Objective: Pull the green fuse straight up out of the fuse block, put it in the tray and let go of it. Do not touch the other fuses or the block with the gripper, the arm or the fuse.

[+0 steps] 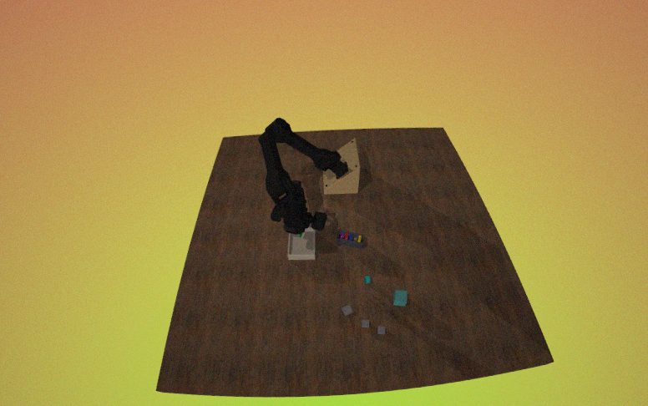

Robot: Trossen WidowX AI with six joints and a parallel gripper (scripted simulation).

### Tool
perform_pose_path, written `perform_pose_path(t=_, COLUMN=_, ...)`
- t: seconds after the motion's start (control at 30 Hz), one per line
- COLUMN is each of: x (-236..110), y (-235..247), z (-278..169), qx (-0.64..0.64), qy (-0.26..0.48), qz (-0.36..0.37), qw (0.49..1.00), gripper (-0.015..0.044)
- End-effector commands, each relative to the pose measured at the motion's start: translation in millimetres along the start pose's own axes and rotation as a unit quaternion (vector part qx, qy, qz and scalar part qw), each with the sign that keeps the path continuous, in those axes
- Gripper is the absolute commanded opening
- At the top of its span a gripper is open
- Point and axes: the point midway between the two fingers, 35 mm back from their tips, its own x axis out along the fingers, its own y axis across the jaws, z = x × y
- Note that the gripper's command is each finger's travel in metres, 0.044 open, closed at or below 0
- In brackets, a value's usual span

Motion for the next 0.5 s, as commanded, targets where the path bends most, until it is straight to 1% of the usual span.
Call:
perform_pose_path(t=0.0, x=5.0, y=-2.9, z=0.1, qx=0.000, qy=0.000, qz=-0.002, qw=1.000, gripper=0.0000)
perform_pose_path(t=0.47, x=27.4, y=-3.0, z=0.4, qx=0.000, qy=0.000, qz=-0.002, qw=1.000, gripper=0.0000)
